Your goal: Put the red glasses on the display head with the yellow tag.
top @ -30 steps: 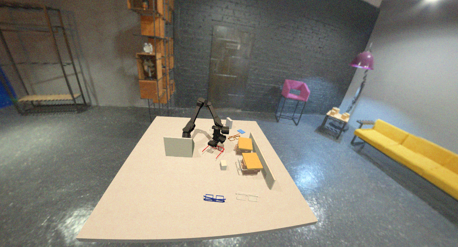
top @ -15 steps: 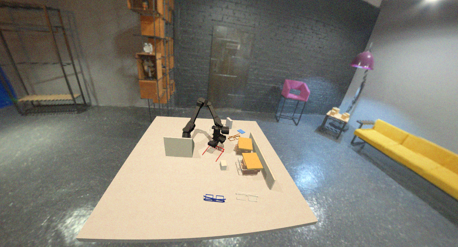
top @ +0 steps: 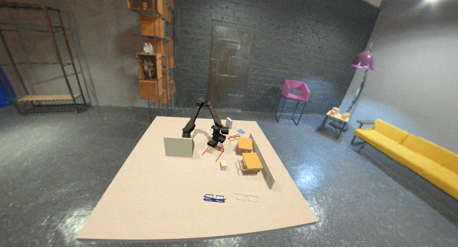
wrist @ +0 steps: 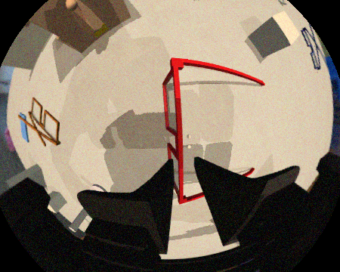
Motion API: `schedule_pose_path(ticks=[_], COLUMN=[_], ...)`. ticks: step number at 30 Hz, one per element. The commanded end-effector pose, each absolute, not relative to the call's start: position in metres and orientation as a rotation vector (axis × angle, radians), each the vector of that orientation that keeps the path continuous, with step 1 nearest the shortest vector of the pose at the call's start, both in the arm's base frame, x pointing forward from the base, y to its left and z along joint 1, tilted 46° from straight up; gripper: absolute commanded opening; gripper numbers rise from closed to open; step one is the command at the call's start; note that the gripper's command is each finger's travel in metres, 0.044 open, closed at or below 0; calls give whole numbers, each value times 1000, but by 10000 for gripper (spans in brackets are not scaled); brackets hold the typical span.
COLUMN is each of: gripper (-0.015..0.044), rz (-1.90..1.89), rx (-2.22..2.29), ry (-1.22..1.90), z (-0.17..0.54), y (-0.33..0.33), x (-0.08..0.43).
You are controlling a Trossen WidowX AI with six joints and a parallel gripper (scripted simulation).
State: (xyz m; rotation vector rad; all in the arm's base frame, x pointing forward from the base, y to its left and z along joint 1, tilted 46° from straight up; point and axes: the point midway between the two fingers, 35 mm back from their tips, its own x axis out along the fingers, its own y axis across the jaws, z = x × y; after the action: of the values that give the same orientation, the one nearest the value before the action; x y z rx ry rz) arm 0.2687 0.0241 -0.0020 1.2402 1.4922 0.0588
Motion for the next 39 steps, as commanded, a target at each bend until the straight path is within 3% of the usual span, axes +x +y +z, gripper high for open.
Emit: schedule_pose_path(ticks=[1,17,21,30,33,39], gripper=[107,107,200,200,140,140], rz=[60,58,55,67,67,67], rx=[1238,1238,1245,1228,1228,1228], ry=[1495,1497,1487,1494,1494,1494], z=[-2,38,33,33,33,33], y=[22,-9,-8,-11,-11,-11], x=[266,262,264,258,258,258])
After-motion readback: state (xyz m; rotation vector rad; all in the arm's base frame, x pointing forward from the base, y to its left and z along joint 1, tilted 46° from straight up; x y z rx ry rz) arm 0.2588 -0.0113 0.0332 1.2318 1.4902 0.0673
